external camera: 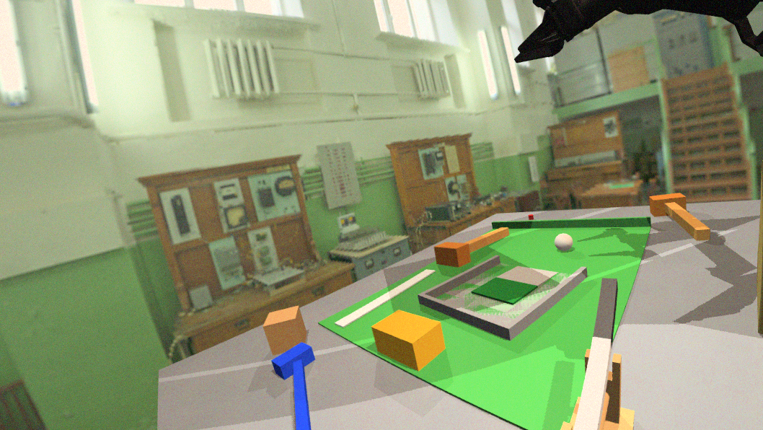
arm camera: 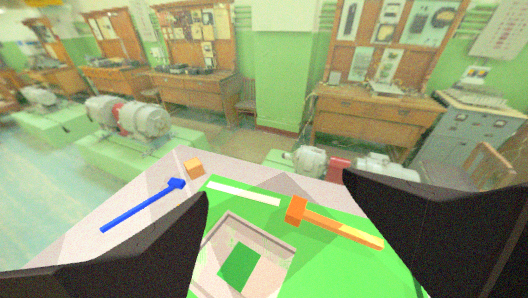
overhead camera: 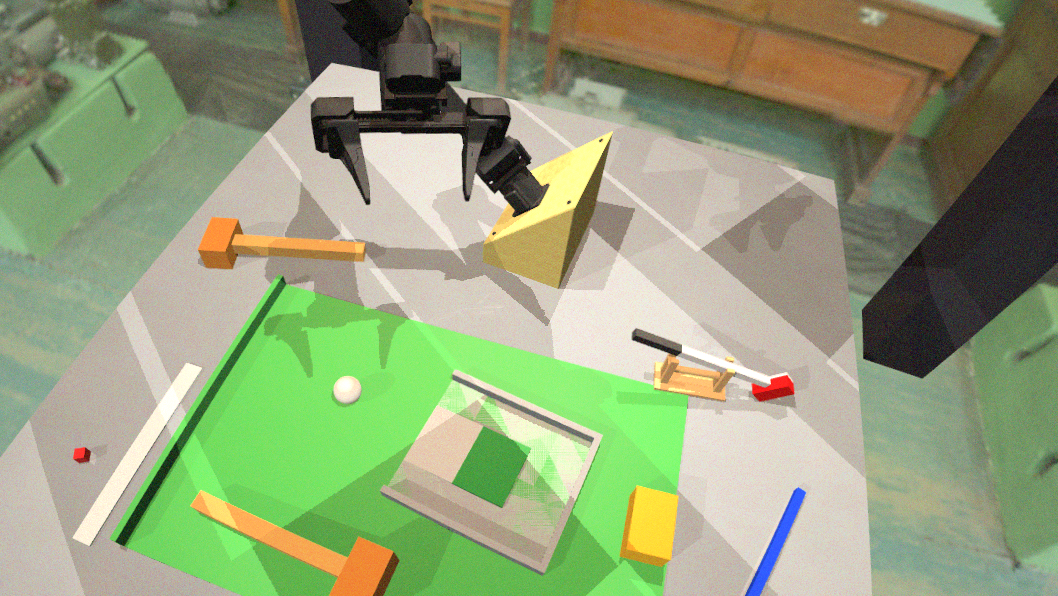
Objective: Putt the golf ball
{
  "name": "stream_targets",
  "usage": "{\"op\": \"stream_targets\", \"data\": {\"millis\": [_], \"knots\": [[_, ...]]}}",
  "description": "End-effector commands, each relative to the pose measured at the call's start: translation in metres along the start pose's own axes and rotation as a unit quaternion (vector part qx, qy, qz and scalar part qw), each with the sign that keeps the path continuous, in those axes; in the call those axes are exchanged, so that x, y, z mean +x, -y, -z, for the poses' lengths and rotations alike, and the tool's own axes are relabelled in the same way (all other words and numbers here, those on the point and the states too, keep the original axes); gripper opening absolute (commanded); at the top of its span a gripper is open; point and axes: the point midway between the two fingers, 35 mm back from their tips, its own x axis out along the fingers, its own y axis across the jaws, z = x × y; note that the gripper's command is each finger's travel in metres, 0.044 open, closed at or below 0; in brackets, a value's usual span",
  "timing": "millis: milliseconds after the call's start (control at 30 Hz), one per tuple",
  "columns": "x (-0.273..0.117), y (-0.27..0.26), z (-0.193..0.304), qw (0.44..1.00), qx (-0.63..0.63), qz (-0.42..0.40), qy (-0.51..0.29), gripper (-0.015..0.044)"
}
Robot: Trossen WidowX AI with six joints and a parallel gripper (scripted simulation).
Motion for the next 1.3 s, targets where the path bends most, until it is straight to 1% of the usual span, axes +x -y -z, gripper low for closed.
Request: {"op": "stream_targets", "data": {"millis": [0,167,333,567,767,833,867,1267], "knots": [[0.033,-0.052,0.007,0.995,-0.058,-0.059,-0.052,0.044],[0.071,-0.129,0.032,0.971,-0.141,-0.141,-0.132,0.044],[0.095,-0.206,0.072,0.924,-0.228,-0.217,-0.219,0.044],[0.109,-0.295,0.139,0.829,-0.335,-0.299,-0.334,0.044],[0.107,-0.354,0.204,0.726,-0.414,-0.346,-0.427,0.044],[0.107,-0.356,0.22,0.701,-0.429,-0.353,-0.447,0.044],[0.107,-0.356,0.222,0.698,-0.431,-0.354,-0.449,0.044],[0.113,-0.36,0.244,0.698,-0.431,-0.354,-0.449,0.044]]}}
